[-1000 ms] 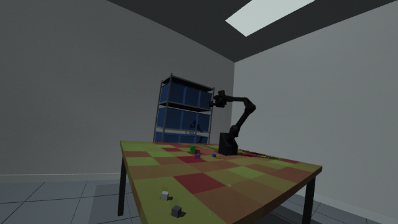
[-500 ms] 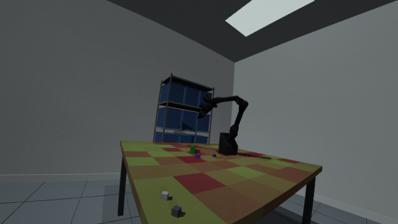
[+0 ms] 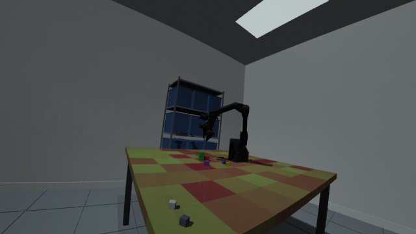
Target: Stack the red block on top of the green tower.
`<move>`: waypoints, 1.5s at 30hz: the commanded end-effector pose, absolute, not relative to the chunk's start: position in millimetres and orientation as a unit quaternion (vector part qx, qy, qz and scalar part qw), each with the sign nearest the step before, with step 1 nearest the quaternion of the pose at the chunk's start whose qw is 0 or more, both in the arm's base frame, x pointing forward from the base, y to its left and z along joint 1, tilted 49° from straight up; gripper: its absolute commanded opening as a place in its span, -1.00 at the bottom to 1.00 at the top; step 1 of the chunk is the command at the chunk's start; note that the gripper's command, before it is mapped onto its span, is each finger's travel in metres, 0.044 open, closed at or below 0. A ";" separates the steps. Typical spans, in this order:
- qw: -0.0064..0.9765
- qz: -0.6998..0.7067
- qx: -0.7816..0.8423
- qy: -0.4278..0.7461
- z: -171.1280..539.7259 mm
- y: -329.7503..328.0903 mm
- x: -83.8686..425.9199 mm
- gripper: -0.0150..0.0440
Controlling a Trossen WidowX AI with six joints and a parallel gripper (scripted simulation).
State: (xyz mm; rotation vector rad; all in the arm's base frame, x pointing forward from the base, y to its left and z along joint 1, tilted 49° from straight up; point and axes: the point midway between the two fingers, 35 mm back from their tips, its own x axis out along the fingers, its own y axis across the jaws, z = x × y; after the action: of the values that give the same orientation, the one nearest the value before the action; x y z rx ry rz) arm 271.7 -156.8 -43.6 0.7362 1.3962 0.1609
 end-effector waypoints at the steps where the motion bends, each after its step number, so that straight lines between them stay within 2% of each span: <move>1: 0.682 0.157 0.337 0.630 -48.8 -117.2 283.5 1.00; 6: 0.657 0.231 0.346 0.628 -50.8 -77.8 290.3 1.00; 13: 0.657 0.233 0.346 0.628 -52.3 -73.0 290.6 1.00; 20: 0.656 0.234 0.347 0.628 -79.7 -40.1 294.5 1.00; 45: 0.656 0.234 0.347 0.628 -100.6 -14.1 297.6 1.00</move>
State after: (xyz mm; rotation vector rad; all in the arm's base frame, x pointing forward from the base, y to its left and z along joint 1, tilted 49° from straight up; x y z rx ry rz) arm 298.3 -18.2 -97.9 0.7780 1.4207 0.5318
